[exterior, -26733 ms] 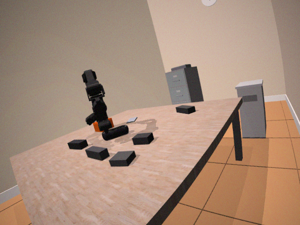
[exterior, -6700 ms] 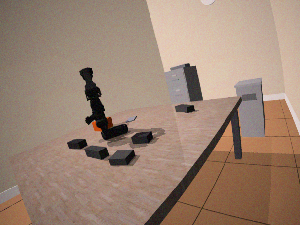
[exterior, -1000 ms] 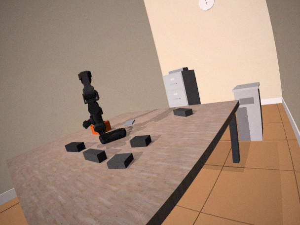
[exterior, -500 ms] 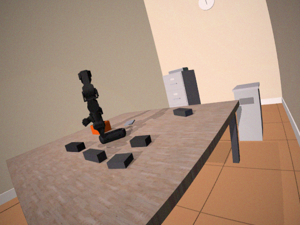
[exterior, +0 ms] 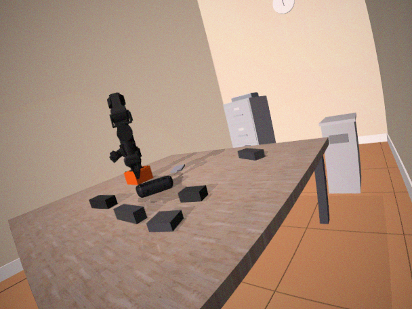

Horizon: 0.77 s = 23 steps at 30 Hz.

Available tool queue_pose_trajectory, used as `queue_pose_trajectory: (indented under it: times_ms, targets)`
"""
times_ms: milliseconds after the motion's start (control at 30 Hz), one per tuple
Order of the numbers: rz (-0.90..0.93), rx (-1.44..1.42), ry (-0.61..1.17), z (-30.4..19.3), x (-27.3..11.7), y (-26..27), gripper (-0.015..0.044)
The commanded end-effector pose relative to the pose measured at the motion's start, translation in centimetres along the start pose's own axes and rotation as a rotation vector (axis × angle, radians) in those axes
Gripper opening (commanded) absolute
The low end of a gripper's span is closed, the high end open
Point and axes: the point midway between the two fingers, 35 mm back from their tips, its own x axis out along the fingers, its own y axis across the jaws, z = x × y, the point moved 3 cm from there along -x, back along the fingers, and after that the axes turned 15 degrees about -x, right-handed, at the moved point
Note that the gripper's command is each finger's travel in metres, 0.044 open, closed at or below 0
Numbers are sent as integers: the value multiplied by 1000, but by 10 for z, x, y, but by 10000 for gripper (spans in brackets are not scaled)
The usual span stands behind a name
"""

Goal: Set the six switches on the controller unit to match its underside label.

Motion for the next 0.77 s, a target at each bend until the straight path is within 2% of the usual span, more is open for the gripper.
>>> queue_pose_trajectory:
  times_ms: [0, 100, 400, 733]
  targets:
    - [27, 2, -8, 1, -48, 3, 309]
    - [27, 1, -7, 0, -71, 0, 230]
    - [27, 1, -7, 0, -71, 0, 0]
    - [27, 1, -7, 0, -71, 0, 0]
